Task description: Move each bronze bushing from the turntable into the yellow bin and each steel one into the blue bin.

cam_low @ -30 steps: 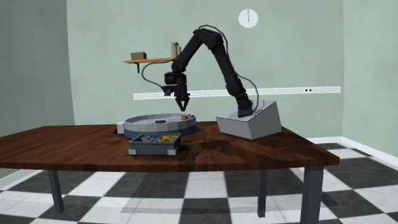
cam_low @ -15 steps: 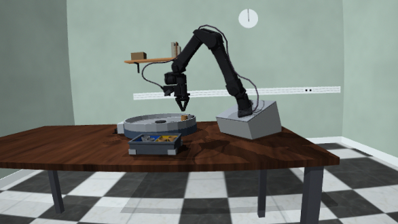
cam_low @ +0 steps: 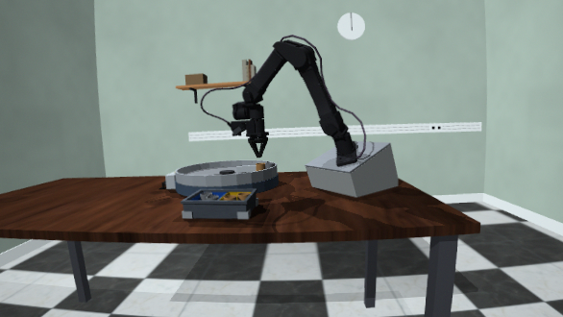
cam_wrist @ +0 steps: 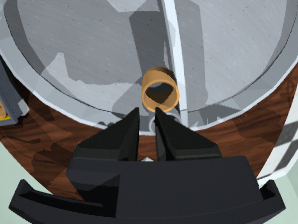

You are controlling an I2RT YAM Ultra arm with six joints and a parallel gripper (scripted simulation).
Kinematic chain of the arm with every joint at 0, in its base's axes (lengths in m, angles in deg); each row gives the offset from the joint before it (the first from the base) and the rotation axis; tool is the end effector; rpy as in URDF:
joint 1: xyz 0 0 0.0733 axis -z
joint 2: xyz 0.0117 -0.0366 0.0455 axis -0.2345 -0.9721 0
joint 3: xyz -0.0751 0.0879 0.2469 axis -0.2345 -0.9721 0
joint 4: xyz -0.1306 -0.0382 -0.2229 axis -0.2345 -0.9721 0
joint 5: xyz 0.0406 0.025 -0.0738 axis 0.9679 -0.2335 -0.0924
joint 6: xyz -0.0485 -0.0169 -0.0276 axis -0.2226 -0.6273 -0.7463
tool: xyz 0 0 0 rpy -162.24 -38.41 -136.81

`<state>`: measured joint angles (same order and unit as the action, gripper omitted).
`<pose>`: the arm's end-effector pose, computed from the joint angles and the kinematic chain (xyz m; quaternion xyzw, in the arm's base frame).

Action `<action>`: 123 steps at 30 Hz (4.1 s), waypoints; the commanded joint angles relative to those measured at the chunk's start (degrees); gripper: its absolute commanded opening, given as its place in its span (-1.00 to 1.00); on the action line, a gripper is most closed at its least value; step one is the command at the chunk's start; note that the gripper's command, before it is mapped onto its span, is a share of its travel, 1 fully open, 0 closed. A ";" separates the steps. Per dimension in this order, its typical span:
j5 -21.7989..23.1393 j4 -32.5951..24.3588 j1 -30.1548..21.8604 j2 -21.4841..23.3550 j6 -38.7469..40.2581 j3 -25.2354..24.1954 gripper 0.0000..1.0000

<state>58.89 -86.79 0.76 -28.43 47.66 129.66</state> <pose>0.3078 -0.0645 0.1991 -0.0034 0.9854 0.1279 0.1125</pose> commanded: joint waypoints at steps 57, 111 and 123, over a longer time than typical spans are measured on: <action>0.13 0.34 0.08 1.70 0.58 1.48 -0.72; -0.08 5.84 -0.91 -0.45 1.88 -2.18 -0.72; -0.08 5.85 -0.89 -0.46 1.86 -2.25 -0.72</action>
<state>58.67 -82.00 -0.74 -30.46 49.17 127.30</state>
